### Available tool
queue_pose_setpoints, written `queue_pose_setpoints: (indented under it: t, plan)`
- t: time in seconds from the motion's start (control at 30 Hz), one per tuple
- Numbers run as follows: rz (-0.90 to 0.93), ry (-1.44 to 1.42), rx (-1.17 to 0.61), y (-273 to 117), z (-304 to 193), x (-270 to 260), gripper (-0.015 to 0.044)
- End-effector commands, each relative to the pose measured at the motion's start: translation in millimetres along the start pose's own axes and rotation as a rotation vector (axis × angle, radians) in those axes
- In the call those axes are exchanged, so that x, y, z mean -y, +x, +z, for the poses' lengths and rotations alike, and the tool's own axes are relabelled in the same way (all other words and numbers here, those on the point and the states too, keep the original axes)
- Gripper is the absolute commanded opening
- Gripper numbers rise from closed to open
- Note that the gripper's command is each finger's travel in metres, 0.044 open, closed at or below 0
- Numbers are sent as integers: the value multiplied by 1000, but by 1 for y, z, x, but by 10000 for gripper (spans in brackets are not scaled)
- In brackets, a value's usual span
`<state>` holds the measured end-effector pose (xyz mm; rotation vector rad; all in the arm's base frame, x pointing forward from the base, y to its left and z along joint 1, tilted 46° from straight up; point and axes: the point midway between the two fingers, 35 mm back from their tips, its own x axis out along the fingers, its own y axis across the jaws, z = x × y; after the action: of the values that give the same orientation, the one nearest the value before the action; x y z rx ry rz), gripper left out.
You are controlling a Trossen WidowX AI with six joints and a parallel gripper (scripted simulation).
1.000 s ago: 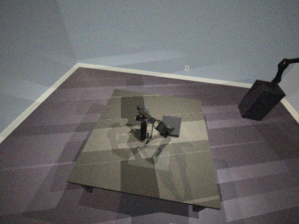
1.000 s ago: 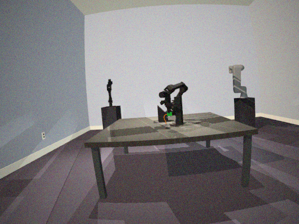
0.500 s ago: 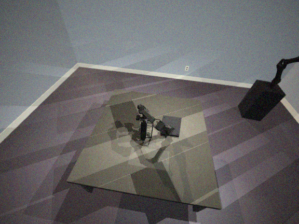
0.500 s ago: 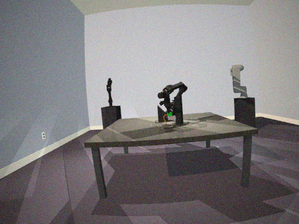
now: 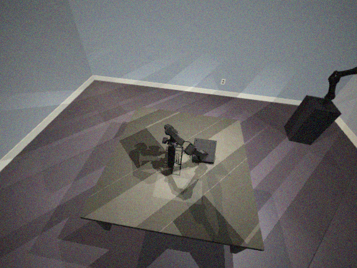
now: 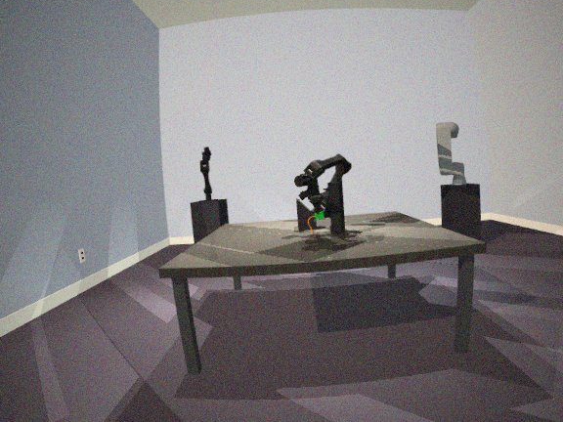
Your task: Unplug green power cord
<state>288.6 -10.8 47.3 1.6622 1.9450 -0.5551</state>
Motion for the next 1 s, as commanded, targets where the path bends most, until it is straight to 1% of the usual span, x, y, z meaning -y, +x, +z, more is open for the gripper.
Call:
queue_pose_setpoints:
  t: [0.0,0.47,0.63,0.97]
  plan:
    - [11,5,107,-16,48,2,0]
    - [11,5,105,-21,69,8,0]
    - [11,6,103,-12,52,4,131]
    - [11,6,104,-13,55,3,394]
